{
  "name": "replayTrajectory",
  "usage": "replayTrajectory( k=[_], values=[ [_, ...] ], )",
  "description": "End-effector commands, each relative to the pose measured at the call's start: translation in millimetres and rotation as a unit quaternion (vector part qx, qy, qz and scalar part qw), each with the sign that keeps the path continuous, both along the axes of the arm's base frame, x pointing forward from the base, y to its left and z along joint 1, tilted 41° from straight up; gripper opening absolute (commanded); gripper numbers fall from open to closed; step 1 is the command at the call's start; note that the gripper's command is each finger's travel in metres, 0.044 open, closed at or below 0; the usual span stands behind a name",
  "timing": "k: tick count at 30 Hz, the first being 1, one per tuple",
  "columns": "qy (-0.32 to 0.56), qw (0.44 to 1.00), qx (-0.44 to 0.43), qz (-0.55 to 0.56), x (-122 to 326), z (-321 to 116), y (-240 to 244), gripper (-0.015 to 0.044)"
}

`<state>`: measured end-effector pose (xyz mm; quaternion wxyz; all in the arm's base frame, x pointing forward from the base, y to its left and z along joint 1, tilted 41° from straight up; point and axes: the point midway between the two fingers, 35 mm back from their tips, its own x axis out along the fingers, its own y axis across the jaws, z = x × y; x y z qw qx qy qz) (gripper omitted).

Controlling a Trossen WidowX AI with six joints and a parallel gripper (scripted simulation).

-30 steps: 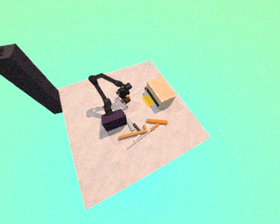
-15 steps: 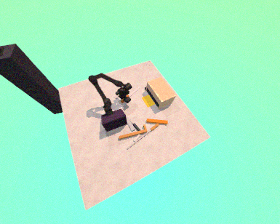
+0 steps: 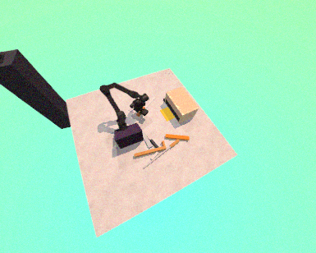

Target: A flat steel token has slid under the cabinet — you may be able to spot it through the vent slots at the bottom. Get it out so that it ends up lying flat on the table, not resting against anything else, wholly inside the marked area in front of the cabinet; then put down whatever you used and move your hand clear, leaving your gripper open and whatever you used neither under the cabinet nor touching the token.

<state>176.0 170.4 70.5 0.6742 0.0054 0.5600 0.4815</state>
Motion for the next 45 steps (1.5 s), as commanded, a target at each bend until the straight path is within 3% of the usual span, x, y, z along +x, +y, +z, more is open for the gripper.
replayTrajectory(
  k=[1,45],
  values=[
    [-0.014,1.000,0.003,0.013,0,1,0,0.0000],
    [-0.062,0.996,0.008,0.068,19,-15,-16,0.0000]
  ],
)
